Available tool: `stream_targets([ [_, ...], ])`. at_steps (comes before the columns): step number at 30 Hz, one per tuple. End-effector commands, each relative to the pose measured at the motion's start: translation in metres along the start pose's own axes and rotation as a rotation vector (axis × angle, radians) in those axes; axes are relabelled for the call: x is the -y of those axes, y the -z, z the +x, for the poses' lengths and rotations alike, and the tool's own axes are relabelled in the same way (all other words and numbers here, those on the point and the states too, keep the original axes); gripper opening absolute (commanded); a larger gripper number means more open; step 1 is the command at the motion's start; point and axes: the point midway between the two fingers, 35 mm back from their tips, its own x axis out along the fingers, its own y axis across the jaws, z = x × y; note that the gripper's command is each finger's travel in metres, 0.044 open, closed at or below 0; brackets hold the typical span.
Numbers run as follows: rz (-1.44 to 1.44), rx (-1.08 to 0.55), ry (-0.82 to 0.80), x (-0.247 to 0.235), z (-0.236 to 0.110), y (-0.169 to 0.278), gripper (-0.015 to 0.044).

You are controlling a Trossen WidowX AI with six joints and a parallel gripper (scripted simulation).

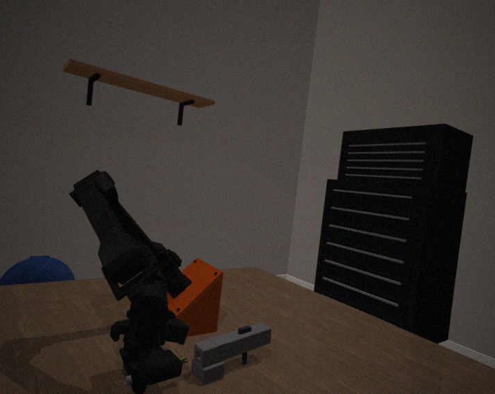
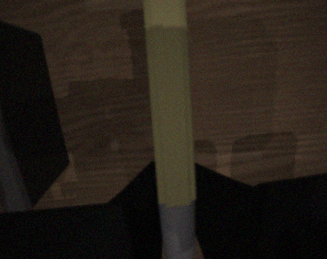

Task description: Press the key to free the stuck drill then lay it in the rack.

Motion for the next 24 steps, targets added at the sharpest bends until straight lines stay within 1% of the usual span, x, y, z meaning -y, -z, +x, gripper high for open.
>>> stream_targets([
  [1, -0.004, 0.002, 0.004, 0.0, -0.003, 0.0, 0.0],
  [24, -0.004, 0.003, 0.004, -0.002, -0.017, -0.001, 0.0],
])
